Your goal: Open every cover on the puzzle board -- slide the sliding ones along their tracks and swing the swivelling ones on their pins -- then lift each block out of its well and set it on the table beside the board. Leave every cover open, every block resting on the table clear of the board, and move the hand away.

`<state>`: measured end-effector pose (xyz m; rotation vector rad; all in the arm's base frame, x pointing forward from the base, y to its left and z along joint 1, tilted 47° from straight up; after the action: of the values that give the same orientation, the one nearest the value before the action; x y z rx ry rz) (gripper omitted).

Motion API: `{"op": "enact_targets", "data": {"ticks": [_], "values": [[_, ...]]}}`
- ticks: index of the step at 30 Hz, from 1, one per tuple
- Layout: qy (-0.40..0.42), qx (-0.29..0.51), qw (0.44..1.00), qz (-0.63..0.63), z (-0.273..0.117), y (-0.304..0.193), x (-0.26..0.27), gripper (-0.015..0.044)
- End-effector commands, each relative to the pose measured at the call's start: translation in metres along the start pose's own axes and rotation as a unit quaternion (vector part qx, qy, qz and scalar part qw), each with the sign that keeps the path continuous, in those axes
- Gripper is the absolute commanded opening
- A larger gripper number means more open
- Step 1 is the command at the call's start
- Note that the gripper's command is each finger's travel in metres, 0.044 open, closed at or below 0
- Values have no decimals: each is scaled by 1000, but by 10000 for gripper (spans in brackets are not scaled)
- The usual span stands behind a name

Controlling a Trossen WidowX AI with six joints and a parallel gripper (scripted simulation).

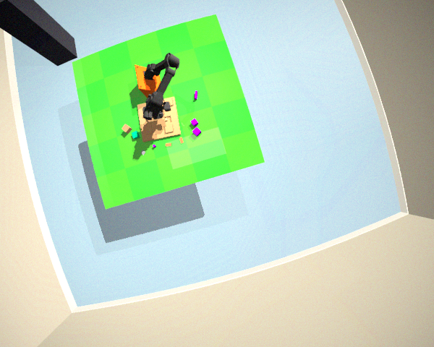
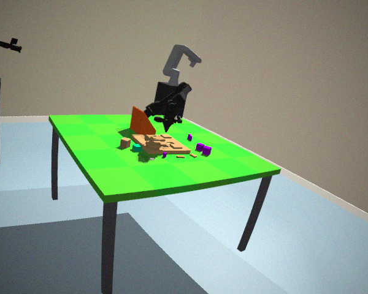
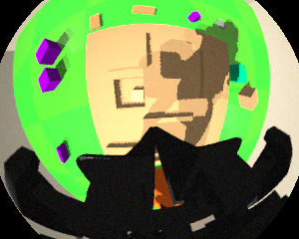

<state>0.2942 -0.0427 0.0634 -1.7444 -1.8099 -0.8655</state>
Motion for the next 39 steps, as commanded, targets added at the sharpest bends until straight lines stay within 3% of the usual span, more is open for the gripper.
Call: {"op": "enact_targets", "data": {"ticks": [1,39], "values": [[2,6,1000,3,2,2,-4,0],[1,6,1000,3,9,2,-5,0]]}}
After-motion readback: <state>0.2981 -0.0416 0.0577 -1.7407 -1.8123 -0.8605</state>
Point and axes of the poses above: the point midway between the two fingers, 35 mm back from their tips, its own z axis out along the fingers, its own x axis across the jaws, y = z × x, the point moved 4 cm from there along -z, back along the fingers, and after that the axes turned 9 degrees about -z, right-handed, at the moved point
